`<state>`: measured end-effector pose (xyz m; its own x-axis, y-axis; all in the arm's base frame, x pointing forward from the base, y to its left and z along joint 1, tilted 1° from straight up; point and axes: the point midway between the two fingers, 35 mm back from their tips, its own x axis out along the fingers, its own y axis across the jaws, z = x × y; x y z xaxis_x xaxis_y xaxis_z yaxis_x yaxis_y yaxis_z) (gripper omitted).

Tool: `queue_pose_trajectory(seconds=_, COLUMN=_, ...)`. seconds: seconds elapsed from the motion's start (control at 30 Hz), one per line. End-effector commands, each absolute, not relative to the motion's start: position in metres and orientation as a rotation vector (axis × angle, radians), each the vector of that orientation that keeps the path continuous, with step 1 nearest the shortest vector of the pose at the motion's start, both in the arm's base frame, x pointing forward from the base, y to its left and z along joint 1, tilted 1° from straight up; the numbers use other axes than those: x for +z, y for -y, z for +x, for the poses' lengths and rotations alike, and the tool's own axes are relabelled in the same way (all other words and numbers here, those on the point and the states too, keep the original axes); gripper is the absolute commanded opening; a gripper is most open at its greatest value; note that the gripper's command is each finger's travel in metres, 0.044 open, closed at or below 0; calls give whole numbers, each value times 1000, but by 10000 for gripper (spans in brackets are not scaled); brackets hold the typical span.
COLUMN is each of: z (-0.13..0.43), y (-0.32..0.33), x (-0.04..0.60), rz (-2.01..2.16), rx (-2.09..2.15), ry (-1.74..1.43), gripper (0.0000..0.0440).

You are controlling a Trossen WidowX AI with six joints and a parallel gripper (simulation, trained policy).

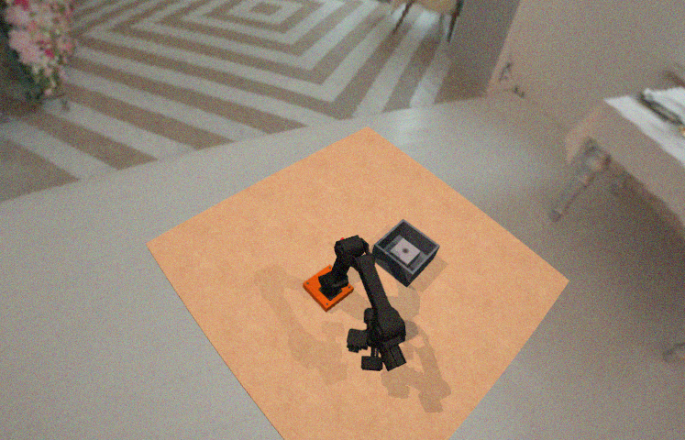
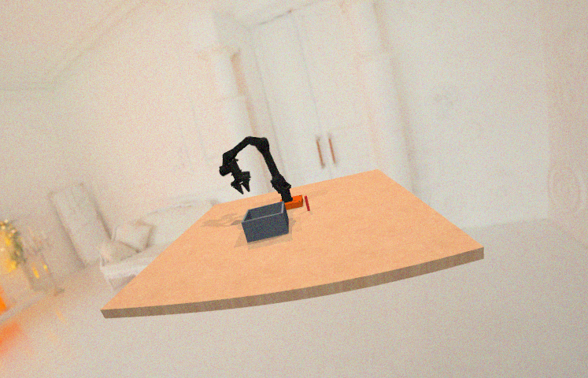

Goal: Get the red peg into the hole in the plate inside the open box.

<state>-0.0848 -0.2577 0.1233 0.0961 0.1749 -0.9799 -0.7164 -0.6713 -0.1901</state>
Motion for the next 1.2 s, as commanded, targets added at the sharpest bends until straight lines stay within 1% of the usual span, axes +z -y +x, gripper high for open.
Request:
queue_pose_trajectory(seconds=0.0, z=-64, y=271, x=129, rz=-1775, rx=1797, ry=-480, gripper=440)
queue_pose_trajectory(seconds=0.3, z=-11, y=288, x=139, rz=-1933, rx=2057, ry=-313, gripper=440)
queue_pose_trajectory(seconds=0.6, z=47, y=290, x=152, rz=-2088, rx=2302, ry=-105, gripper=440)
queue_pose_trajectory(seconds=0.87, z=98, y=280, x=164, rz=-2219, rx=2503, ry=124, gripper=440)
queue_pose_trajectory(seconds=1.17, z=152, y=253, x=177, rz=-2350, rx=2700, ry=448, gripper=440)
